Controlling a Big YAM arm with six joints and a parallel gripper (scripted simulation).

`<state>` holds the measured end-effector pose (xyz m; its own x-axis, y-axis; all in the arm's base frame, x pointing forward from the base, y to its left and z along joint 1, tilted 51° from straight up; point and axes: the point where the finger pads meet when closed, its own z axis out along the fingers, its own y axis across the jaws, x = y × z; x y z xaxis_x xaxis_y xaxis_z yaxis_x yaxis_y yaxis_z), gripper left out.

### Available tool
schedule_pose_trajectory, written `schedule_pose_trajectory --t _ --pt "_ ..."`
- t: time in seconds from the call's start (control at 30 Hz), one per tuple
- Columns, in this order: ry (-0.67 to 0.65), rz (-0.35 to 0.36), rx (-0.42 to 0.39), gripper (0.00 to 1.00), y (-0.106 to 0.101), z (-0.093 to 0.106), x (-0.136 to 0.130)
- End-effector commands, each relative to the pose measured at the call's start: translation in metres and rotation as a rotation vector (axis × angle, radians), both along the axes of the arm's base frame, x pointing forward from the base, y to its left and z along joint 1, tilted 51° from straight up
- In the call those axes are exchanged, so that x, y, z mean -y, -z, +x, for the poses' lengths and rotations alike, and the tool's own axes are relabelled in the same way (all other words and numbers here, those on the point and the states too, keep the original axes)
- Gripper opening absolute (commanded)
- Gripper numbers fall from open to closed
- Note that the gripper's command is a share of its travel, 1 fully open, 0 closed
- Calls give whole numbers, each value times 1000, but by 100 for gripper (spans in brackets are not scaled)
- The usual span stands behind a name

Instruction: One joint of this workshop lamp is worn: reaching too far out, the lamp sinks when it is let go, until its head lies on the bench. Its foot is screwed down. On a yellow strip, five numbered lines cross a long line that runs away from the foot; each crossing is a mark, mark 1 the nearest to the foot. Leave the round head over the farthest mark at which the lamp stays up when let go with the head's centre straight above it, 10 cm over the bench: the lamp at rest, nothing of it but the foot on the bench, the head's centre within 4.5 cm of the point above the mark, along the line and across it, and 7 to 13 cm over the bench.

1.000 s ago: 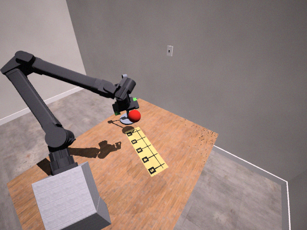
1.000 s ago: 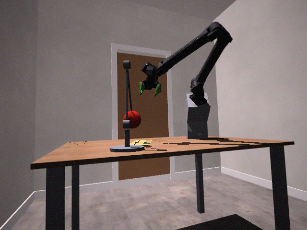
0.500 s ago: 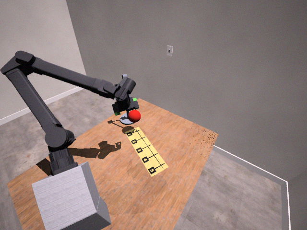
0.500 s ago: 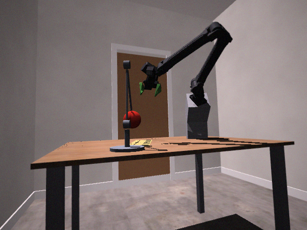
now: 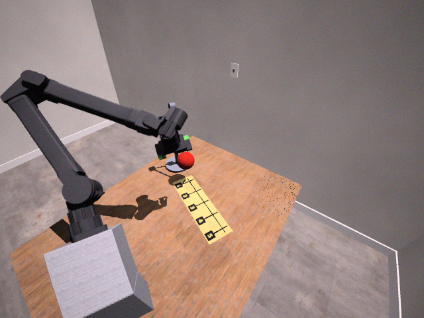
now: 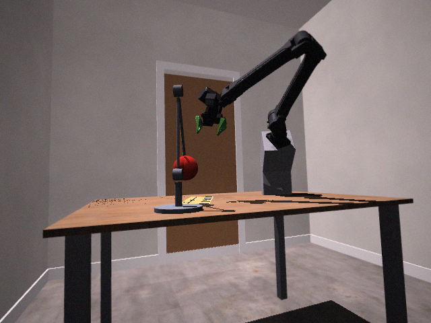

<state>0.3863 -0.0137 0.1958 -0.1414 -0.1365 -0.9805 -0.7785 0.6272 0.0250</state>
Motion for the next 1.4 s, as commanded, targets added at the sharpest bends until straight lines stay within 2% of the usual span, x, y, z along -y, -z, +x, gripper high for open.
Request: schedule_pose_trajectory --t 0.0,0.33,0.83,1.37 --pt "-45 47 45 100 -30 37 10" --pt "3 -2 5 100 -38 48 12" --pt "-86 87 77 100 -31 43 11" --pt "-106 103 87 100 -38 52 12"
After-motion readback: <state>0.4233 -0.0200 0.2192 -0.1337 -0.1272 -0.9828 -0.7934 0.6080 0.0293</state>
